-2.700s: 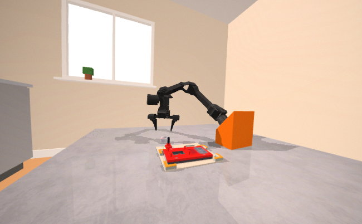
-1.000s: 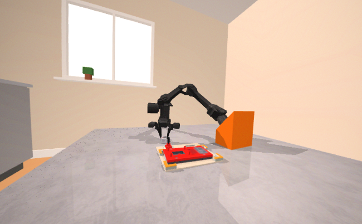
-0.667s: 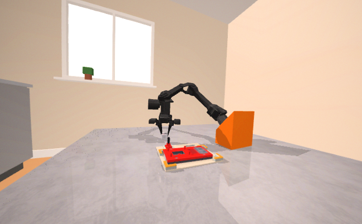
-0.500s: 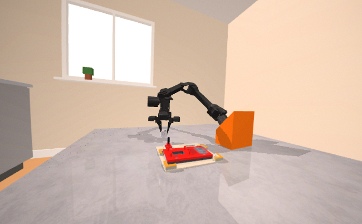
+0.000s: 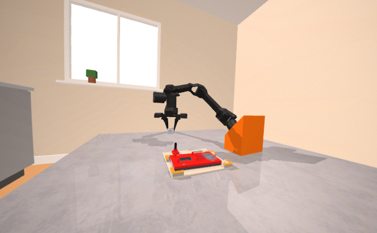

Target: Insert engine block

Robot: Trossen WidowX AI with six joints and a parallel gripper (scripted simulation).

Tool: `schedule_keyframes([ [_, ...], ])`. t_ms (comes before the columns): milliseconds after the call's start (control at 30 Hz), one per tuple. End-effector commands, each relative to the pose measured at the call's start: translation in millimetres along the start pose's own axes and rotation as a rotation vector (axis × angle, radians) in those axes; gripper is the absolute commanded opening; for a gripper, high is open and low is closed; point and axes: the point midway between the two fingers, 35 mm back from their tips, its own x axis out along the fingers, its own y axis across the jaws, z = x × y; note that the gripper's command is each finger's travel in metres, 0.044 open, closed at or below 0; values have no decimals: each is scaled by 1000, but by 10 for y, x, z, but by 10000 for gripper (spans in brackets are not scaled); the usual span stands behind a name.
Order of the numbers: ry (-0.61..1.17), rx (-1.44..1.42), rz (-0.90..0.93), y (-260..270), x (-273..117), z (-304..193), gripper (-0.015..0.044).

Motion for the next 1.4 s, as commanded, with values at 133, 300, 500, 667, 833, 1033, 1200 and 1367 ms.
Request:
schedule_keyframes([
  [133, 6, 19, -8, -18, -255, -45, 0],
  [300, 9, 23, -9, -10, -364, -69, 0],
  [500, 6, 92, -8, 7, -322, 71, 0],
  [667, 4, 169, -8, 33, -276, 227, 0],
  [833, 1, 247, -7, 67, -228, 382, 0],
  [1033, -1, 340, -6, 117, -171, 565, 0],
  [1200, -3, 418, -5, 166, -122, 714, 0],
  [1367, -4, 496, -4, 222, -72, 860, 0],
])
